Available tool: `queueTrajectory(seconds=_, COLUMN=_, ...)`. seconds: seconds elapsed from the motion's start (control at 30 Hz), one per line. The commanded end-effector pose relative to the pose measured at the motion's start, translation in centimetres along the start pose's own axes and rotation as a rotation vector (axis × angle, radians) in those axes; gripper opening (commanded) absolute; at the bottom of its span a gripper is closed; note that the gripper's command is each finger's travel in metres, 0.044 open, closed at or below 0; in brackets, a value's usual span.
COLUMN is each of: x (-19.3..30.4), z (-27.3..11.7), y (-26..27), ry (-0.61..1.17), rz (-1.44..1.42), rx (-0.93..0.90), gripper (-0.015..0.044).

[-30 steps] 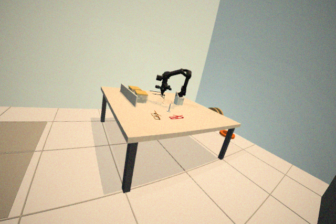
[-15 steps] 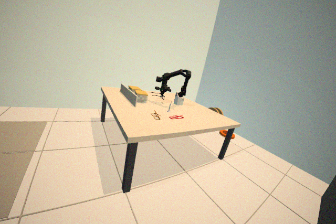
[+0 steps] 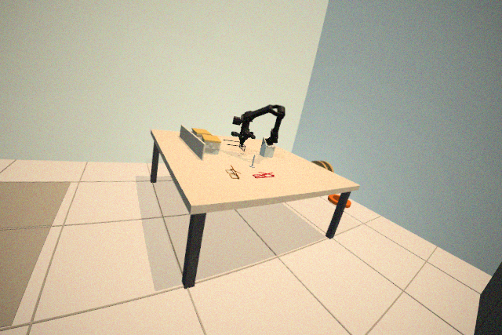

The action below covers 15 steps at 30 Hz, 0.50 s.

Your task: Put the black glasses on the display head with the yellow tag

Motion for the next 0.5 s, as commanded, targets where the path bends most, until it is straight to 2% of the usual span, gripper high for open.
queueTrajectory(seconds=0.0, x=0.0, z=0.3, y=0.0, ry=-0.004, rz=0.005, rx=0.0, gripper=0.0)
queueTrajectory(seconds=0.47, x=0.1, z=0.3, y=-1.6, ry=-0.003, rz=0.005, rx=0.013, gripper=0.0)
Point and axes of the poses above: the point midway between the two fingers, 35 mm back from their tips, its own z axis out along the fingers, its own y axis across the jaws, x = y × z, the point moved 5 cm from there along -z, back along the fingers, and after that the axes turned 5 degrees about -z, right-handed, at the moved point
